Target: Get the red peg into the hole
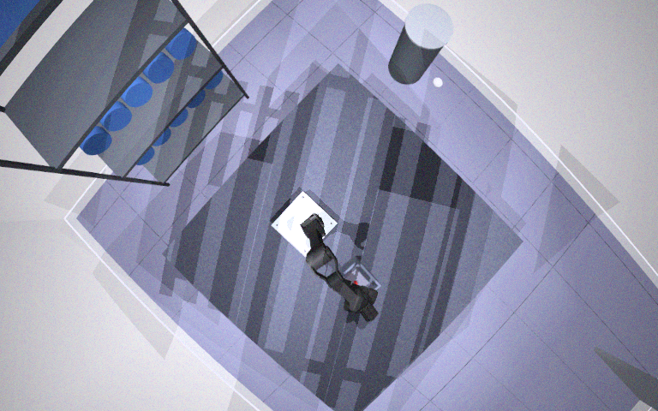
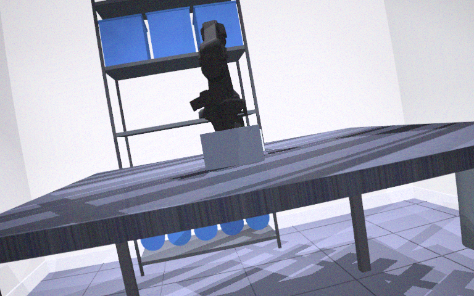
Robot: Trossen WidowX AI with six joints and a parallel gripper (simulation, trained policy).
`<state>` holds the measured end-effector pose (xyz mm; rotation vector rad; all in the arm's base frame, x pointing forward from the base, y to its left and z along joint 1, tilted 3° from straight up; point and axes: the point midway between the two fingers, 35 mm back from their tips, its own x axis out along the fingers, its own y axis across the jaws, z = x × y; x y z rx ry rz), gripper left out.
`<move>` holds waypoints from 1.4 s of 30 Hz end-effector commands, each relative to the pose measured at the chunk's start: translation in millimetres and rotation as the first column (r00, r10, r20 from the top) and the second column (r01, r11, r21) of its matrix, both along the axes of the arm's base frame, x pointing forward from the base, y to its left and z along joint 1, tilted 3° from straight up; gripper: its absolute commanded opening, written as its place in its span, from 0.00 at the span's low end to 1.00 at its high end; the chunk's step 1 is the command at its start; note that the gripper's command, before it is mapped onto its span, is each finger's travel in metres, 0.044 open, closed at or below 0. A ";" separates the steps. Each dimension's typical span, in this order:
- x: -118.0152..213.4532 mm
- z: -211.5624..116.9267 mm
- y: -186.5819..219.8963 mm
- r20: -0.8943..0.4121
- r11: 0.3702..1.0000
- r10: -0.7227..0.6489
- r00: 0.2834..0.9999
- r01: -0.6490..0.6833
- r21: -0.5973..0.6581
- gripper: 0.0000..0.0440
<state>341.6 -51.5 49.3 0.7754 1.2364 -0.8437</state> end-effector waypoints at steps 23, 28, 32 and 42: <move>69.2 22.8 -51.1 0.164 0.997 -0.003 0.986 0.015 -0.072 1.00; 69.3 22.9 -51.3 0.165 0.997 -0.003 0.986 0.015 -0.072 1.00; 69.3 22.9 -51.3 0.165 0.997 -0.003 0.986 0.015 -0.072 1.00; 69.3 22.9 -51.3 0.165 0.997 -0.003 0.986 0.015 -0.072 1.00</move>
